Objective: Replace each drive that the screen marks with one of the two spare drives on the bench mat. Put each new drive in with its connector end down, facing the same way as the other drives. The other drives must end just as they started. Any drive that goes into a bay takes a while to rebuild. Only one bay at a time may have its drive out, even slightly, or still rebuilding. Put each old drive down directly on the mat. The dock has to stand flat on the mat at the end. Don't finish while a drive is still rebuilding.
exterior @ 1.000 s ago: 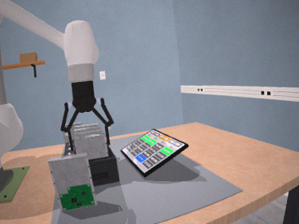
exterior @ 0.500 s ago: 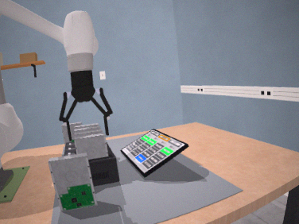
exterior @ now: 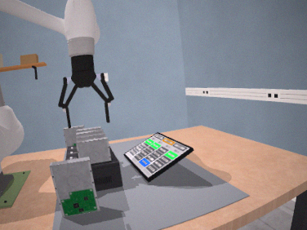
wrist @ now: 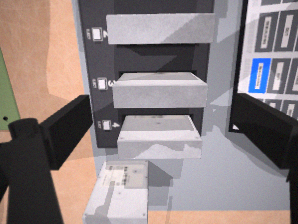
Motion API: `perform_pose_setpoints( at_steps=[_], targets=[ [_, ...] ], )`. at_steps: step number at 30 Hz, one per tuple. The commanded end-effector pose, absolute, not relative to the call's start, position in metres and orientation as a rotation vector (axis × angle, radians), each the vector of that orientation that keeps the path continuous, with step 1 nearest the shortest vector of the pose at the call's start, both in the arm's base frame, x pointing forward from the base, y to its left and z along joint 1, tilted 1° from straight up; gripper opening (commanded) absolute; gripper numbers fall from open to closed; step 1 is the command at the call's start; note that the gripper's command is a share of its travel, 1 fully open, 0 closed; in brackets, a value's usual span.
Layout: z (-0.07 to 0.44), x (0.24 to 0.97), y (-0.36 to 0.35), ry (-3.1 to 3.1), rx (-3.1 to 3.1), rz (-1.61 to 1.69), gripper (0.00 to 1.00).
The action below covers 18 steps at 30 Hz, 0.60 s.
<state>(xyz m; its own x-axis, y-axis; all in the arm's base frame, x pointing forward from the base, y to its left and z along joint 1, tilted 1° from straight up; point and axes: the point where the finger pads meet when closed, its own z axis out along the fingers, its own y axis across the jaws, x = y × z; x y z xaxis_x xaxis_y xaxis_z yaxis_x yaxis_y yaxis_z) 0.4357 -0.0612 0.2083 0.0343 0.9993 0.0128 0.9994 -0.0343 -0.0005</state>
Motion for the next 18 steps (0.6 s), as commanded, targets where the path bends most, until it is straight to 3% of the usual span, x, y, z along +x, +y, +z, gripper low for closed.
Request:
perform_pose_setpoints(
  at_steps=[1, 12, 13, 18],
  targets=[
    [0.2220, 0.4360, -0.0614, -2.176, -2.253, -0.015, 0.89],
    [0.2289, 0.4360, -0.0615, -2.176, -2.253, -0.015, 0.89],
    [0.2289, 0.4360, -0.0615, -2.176, -2.253, -0.015, 0.10],
    [0.2289, 0.4360, -0.0615, -2.176, -2.253, -0.015, 0.10]
  ],
)
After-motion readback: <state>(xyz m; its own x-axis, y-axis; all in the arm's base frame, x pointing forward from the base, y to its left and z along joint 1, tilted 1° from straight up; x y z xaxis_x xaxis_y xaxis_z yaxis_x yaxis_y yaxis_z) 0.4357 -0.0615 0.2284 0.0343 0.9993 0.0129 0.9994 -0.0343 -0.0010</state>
